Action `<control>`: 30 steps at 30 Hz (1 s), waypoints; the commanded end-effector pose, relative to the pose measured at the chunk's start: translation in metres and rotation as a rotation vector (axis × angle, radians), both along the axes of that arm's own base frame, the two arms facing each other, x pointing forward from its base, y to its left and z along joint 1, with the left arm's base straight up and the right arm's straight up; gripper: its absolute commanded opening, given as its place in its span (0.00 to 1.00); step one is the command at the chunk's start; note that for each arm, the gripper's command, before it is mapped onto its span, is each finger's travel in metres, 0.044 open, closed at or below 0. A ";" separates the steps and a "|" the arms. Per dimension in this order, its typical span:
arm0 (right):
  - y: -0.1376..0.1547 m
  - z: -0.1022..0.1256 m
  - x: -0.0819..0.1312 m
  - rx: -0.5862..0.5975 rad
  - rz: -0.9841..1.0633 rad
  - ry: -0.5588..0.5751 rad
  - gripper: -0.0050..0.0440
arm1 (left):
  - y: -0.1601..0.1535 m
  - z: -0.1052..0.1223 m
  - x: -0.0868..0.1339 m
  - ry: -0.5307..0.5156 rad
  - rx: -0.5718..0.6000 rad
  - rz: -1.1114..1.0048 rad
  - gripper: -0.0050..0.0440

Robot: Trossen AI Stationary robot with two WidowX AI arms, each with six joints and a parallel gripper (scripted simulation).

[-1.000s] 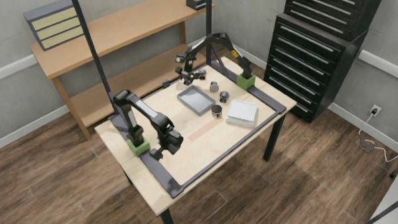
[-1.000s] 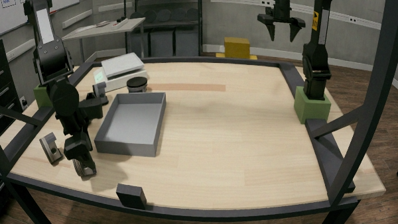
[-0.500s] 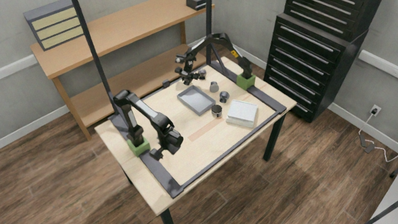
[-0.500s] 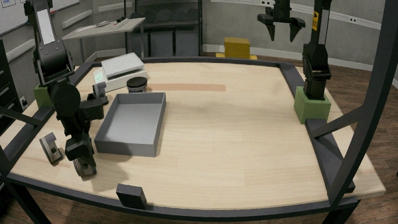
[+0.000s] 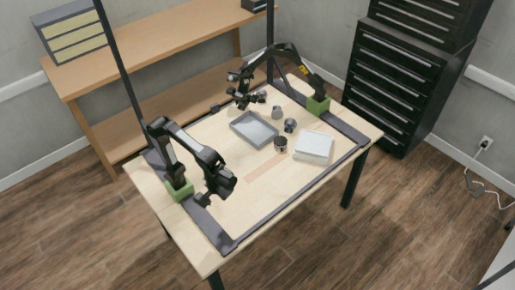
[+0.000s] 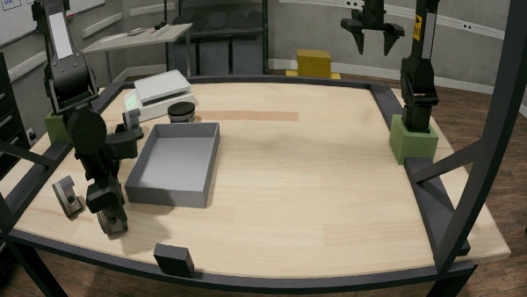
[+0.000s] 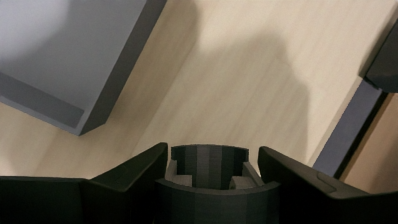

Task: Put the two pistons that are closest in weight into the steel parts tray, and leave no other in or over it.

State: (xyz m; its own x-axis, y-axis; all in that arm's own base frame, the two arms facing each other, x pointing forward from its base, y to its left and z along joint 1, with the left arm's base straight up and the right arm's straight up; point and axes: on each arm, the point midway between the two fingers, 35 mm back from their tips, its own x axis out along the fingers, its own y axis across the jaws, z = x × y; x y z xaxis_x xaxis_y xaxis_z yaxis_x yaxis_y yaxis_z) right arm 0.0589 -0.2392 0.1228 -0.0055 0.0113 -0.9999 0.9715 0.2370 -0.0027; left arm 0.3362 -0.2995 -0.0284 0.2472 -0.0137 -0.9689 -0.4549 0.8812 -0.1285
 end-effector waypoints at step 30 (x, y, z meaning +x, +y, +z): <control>-0.005 0.008 0.002 -0.031 0.006 -0.011 0.92 | -0.005 0.066 0.007 -0.041 -0.039 -0.004 0.43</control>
